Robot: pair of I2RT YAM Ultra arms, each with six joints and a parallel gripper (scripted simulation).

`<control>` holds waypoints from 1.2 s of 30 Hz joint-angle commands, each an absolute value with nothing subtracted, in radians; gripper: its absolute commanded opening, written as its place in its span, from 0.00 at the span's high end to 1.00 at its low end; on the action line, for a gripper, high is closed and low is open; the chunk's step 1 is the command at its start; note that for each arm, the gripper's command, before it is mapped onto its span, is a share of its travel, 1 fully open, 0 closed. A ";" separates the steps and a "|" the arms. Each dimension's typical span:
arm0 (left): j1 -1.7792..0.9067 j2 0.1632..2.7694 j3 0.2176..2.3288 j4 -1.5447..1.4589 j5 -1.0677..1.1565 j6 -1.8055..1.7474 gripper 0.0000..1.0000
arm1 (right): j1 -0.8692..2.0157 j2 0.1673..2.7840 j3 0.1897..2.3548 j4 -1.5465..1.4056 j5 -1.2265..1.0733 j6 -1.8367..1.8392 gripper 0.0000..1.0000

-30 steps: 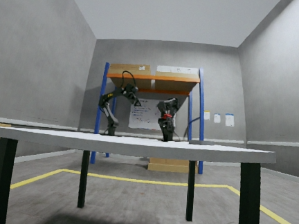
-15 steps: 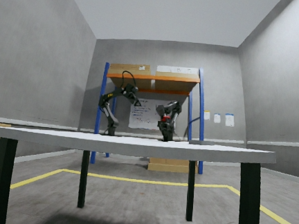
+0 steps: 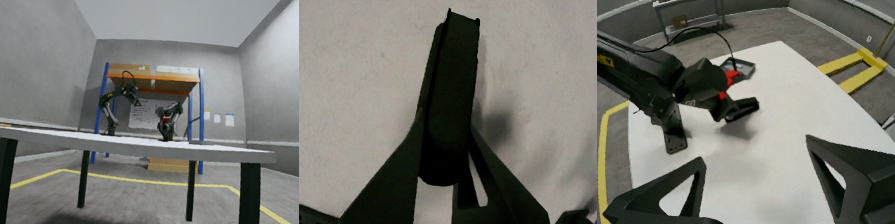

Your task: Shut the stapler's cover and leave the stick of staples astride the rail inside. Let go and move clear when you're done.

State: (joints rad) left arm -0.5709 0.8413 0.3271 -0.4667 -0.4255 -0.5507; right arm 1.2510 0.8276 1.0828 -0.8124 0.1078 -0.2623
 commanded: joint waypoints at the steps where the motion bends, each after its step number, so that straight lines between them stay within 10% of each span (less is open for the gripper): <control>1: -0.574 0.831 0.326 -0.431 -0.450 -0.555 1.00 | 1.257 0.808 1.106 -0.809 0.113 -0.260 0.00; 6: -0.572 0.838 0.331 -0.442 -0.442 -0.552 0.49 | 1.257 0.808 1.106 -0.809 0.113 -0.260 0.00; 26: -0.727 0.692 0.441 -0.748 -0.525 -0.694 0.36 | 1.257 0.808 1.106 -0.809 0.113 -0.260 0.00; 29: -0.753 0.696 0.465 -0.814 -0.500 -0.702 0.02 | 1.257 0.808 1.106 -0.809 0.113 -0.260 0.00; 36: -0.574 0.854 0.627 -0.962 -0.240 -0.563 0.00 | 1.257 0.808 1.106 -0.809 0.113 -0.260 0.00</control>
State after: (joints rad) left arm -0.6388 0.7925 0.5354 -0.8753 -0.3470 -0.6292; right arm 1.2510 0.8276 1.0828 -0.8124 0.1078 -0.2623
